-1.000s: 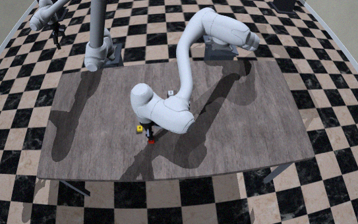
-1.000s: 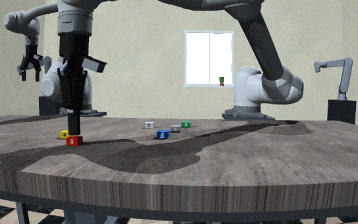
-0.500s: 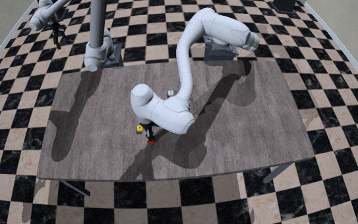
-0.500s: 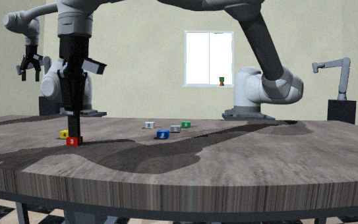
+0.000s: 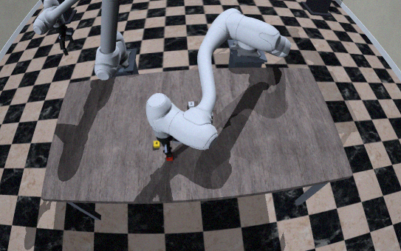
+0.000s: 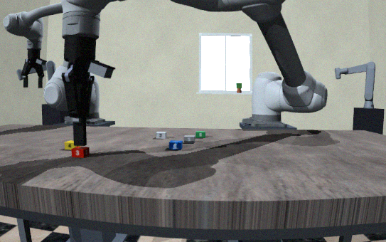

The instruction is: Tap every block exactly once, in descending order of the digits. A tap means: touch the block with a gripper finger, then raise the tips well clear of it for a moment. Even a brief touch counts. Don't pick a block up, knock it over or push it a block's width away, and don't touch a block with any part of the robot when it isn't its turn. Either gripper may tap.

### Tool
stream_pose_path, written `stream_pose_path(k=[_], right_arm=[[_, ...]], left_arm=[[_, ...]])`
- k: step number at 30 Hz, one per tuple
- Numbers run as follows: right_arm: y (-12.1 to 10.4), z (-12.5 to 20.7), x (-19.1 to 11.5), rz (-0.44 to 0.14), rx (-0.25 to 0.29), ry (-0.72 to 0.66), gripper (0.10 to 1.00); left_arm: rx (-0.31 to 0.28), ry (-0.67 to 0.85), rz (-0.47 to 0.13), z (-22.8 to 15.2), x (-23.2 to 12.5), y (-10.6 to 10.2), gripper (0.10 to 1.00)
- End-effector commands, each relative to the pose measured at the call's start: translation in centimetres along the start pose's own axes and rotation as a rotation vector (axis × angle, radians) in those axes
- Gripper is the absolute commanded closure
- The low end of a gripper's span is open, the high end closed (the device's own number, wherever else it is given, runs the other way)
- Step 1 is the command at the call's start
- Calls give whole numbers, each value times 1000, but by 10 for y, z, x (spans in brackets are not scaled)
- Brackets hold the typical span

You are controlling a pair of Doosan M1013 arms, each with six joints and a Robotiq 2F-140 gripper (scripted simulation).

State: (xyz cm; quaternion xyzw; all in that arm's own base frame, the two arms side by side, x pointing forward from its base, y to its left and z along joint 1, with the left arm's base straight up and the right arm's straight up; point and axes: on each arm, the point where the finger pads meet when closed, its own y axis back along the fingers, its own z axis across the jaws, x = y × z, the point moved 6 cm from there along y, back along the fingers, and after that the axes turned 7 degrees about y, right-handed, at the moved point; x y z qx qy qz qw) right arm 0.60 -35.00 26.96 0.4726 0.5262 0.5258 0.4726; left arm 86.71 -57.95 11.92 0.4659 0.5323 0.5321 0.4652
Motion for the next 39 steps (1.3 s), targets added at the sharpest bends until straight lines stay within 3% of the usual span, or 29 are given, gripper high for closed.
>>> stream_pose_path(k=[1, 15, 31, 39], right_arm=[[1, 0, -1, -1, 0, 0, 98], [1, 0, -1, -1, 0, 0, 98], [1, 0, -1, -1, 0, 0, 98], [1, 0, -1, -1, 0, 0, 98]], left_arm=[[-2, 0, -2, 0, 0, 14, 999], [-2, 0, -1, 0, 0, 58, 999], [-2, 0, -2, -2, 1, 55, 999], [-5, 0, -4, -59, 16, 55, 999]])
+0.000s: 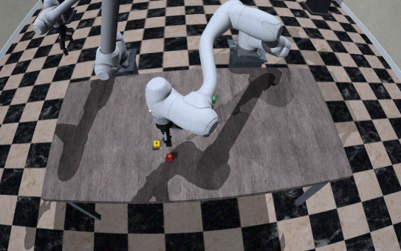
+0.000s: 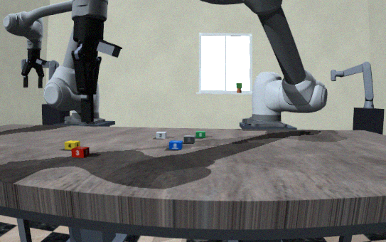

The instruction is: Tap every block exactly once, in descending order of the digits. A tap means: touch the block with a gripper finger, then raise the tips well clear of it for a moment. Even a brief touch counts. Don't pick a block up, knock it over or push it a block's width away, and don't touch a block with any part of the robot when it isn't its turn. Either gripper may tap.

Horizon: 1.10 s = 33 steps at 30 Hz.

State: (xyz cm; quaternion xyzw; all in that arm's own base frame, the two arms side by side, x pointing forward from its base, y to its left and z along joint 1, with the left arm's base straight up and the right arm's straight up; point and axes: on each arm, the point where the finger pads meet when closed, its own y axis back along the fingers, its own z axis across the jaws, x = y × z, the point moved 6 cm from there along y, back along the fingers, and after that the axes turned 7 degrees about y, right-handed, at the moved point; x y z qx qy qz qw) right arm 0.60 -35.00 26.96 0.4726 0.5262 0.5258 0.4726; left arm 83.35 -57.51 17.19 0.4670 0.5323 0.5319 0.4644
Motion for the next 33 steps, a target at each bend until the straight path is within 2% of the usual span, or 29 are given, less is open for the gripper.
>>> stream_pose_path(k=[1, 9, 18, 26, 33], right_arm=[[1, 0, -1, -1, 0, 0, 98], [1, 0, -1, -1, 0, 0, 98], [1, 0, -1, -1, 0, 0, 98], [1, 0, -1, -1, 0, 0, 98], [1, 0, -1, -1, 0, 0, 98]], left_arm=[[-7, 0, -6, -33, 10, 1, 999], [-10, 1, -9, -62, 21, 1, 999], [-10, 1, -9, -126, 54, -8, 999], [-12, 1, -11, -154, 69, -11, 999], [-11, 1, -10, -202, 101, -21, 999]])
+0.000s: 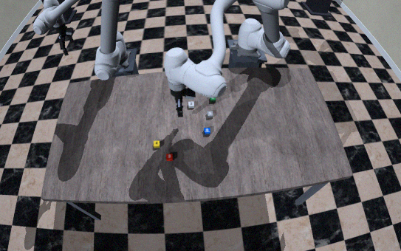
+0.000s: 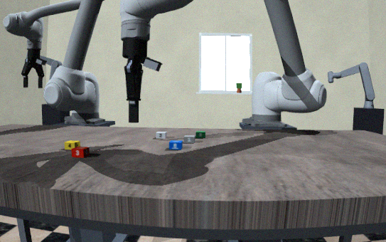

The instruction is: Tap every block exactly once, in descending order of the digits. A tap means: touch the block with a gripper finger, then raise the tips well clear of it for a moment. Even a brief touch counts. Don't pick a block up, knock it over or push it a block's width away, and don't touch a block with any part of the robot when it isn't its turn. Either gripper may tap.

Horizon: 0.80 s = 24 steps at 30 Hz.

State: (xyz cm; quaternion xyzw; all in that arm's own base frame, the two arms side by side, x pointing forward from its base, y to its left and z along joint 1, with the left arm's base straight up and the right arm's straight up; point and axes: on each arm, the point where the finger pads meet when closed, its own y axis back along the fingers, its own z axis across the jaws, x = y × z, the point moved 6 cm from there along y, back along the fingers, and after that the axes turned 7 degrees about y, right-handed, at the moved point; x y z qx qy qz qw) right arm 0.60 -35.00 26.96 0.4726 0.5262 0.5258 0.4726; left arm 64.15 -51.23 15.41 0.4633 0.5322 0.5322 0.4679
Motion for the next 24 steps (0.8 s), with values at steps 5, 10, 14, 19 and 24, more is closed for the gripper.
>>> stream_pose_path(k=[5, 10, 14, 19, 24], right_arm=[[1, 0, -1, -1, 0, 0, 98], [1, 0, -1, -1, 0, 0, 98], [1, 0, -1, -1, 0, 0, 98], [1, 0, -1, -1, 0, 0, 98], [1, 0, -1, -1, 0, 0, 98]], left_arm=[[-4, 0, -4, -46, 31, -7, 999], [-4, 0, -4, -59, 41, -9, 999], [-3, 0, -3, -86, 62, -16, 999], [-3, 0, -3, -106, 79, -21, 999], [-2, 0, -2, -107, 79, -22, 999]])
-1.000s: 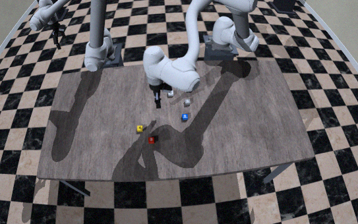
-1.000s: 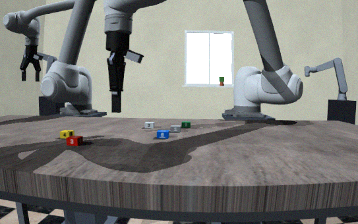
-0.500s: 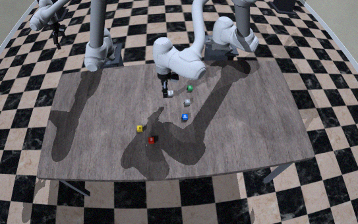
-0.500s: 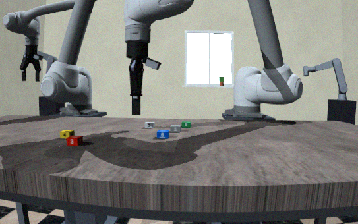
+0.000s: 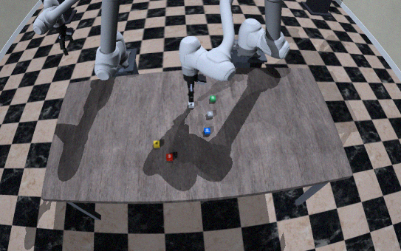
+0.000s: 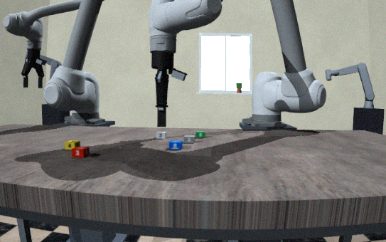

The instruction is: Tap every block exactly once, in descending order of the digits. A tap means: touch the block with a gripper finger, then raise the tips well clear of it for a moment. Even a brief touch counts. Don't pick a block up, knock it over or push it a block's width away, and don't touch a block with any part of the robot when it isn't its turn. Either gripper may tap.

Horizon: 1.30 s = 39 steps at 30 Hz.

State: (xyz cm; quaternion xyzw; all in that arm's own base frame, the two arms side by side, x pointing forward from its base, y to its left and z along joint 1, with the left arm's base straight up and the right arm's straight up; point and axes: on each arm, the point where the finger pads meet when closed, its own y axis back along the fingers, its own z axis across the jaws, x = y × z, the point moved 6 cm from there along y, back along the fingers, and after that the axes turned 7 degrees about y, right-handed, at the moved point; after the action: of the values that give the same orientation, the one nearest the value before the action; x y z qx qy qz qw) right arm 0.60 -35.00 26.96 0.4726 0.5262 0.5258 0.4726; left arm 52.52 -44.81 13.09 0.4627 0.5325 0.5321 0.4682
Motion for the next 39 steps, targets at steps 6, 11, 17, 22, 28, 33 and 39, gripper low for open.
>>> stream_pose_path(k=[6, 11, 17, 22, 28, 33, 39], right_arm=[[1, 0, -1, -1, 0, 0, 98], [1, 0, -1, -1, 0, 0, 98], [1, 0, -1, -1, 0, 0, 98], [1, 0, -1, -1, 0, 0, 98], [1, 0, -1, -1, 0, 0, 98], [1, 0, -1, -1, 0, 0, 98], [1, 0, -1, -1, 0, 0, 98]], left_arm=[[-1, 0, 0, 0, 0, -1, 999], [-1, 0, 0, 1, 0, -3, 999], [-1, 0, 0, 1, -1, -5, 999], [-1, 0, 0, 1, -1, -6, 999], [-1, 0, 0, 1, -1, -8, 999], [0, 0, 0, 2, -1, -10, 999], [0, 0, 0, 2, -1, -11, 999]])
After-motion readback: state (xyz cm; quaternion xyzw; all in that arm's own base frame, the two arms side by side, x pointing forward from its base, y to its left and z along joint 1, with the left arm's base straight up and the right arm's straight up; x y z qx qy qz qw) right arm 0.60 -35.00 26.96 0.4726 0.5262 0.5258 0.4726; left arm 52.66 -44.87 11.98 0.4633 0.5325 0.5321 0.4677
